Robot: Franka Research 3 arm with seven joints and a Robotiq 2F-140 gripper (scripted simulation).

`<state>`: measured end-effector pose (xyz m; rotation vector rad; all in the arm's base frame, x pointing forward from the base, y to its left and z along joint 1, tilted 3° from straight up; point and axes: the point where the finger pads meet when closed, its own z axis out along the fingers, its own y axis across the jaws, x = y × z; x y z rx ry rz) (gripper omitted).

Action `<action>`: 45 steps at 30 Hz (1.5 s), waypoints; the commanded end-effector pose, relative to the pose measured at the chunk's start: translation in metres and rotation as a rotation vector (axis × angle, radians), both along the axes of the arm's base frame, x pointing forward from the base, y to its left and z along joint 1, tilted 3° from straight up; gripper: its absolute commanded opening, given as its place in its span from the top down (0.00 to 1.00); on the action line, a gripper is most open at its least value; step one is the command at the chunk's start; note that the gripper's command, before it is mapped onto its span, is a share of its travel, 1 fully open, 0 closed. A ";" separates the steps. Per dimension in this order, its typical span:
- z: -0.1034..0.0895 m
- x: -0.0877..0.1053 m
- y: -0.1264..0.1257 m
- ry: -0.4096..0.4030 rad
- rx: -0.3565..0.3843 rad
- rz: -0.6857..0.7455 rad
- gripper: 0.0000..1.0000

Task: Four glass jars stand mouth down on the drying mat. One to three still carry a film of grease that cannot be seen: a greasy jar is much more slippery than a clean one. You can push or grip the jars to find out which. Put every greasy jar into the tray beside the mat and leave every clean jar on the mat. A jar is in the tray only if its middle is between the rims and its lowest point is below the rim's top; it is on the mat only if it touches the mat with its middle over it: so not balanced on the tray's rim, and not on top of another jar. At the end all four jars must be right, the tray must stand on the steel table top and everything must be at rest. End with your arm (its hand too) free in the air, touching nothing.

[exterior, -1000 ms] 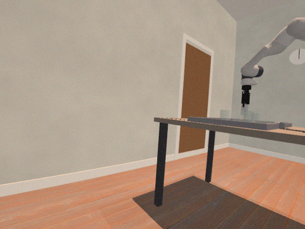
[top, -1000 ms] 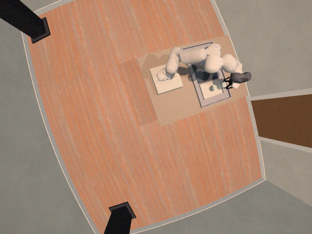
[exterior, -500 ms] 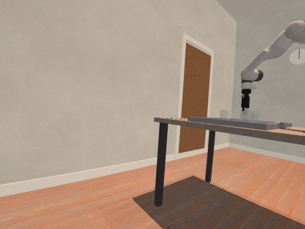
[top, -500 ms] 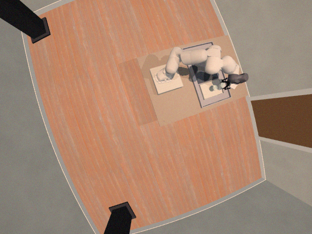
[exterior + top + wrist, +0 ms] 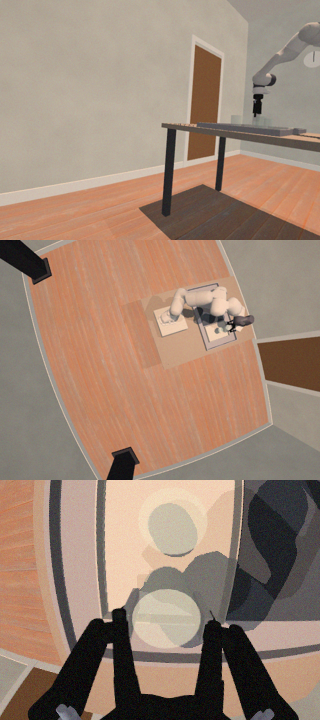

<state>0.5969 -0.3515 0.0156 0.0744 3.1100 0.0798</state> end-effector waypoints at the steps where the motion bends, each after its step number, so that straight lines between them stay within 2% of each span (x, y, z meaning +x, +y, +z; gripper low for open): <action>1: -0.003 0.002 -0.002 -0.005 -0.007 -0.004 1.00; 12: -0.017 0.003 -0.001 -0.005 -0.007 -0.004 1.00; 19: -0.019 0.003 -0.001 -0.005 -0.007 -0.004 1.00; 20: -0.019 0.003 -0.001 -0.005 -0.007 -0.004 0.00; 39: -0.019 0.003 -0.001 -0.005 -0.007 -0.004 0.00; 45: 0.005 0.002 -0.002 -0.005 -0.007 -0.004 0.00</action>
